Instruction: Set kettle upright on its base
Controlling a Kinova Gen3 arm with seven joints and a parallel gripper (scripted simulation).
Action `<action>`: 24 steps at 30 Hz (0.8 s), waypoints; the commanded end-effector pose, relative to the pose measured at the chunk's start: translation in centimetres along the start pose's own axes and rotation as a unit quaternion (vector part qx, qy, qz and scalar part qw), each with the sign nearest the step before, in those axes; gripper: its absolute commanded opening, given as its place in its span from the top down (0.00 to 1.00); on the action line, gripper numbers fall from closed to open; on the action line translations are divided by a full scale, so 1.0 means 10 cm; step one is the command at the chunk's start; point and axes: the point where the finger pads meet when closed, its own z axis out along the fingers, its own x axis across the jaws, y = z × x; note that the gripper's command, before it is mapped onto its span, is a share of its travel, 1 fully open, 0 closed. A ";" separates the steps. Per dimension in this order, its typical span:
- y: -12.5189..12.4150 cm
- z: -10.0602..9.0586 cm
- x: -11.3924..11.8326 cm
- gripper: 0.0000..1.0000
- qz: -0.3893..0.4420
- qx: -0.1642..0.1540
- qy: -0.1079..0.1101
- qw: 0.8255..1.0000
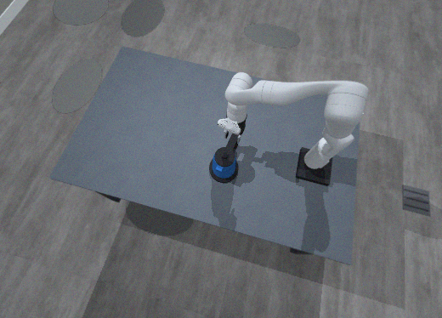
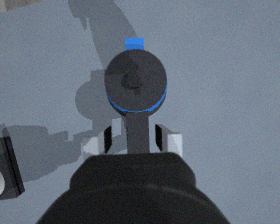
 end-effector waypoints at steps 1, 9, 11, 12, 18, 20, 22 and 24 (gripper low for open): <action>-0.05 -0.17 0.04 0.00 -0.005 0.008 0.010 1.000; -0.05 -0.48 0.03 0.00 -0.005 0.008 0.010 1.000; -0.05 -0.54 0.03 0.00 -0.005 0.008 0.010 1.000; -0.05 -0.56 0.03 0.00 -0.005 0.008 0.010 1.000; -0.05 -0.62 0.03 0.00 -0.005 0.008 0.010 1.000; -0.05 -0.63 0.03 0.00 -0.005 0.008 0.010 1.000; -0.05 -0.63 0.03 0.00 -0.005 0.008 0.010 1.000; -0.05 -0.63 0.03 0.00 -0.005 0.008 0.010 1.000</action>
